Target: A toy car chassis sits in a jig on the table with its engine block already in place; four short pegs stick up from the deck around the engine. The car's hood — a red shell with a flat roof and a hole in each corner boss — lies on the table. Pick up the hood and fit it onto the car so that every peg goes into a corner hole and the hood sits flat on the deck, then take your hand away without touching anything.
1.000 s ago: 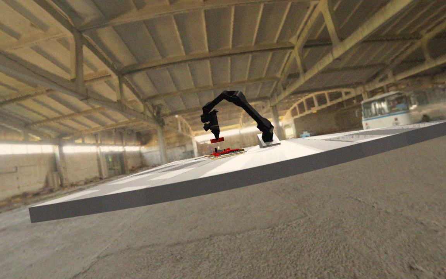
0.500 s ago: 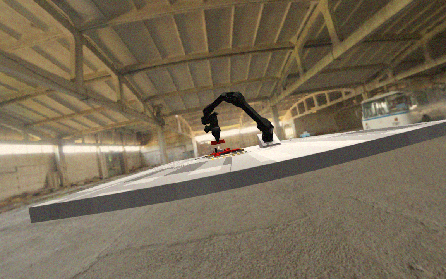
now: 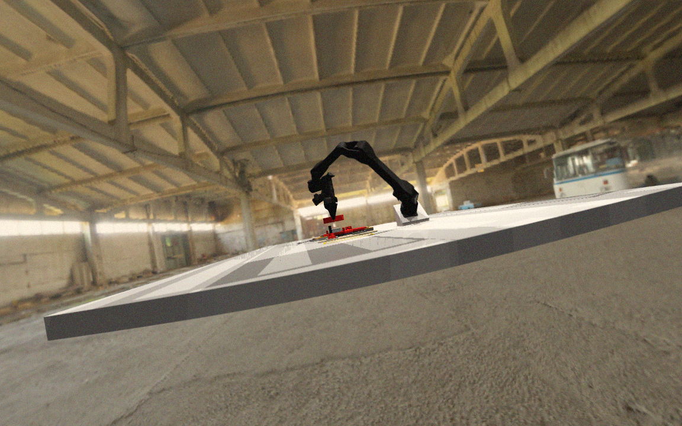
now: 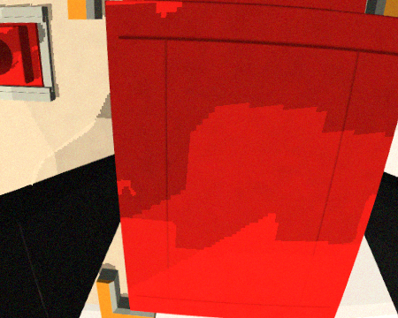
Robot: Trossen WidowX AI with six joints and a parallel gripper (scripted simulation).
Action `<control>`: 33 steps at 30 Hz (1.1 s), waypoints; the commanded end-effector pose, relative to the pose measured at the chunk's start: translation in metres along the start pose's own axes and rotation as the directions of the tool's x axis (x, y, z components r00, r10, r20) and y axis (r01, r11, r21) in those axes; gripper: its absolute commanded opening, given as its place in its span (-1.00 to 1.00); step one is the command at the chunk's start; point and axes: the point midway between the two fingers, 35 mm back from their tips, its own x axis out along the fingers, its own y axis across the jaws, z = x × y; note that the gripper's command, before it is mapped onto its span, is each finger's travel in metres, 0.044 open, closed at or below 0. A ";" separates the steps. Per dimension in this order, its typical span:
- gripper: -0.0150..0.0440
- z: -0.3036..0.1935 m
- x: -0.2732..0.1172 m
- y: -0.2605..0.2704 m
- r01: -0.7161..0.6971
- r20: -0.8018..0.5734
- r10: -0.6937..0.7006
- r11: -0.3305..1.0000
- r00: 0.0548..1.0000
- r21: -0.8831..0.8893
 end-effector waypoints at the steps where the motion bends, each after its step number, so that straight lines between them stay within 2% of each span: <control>1: -0.49 0.000 0.002 0.000 -0.004 0.002 0.004 1.000 1.000 0.006; 33: -0.49 0.001 0.013 0.000 -0.004 0.003 0.004 1.000 1.000 0.005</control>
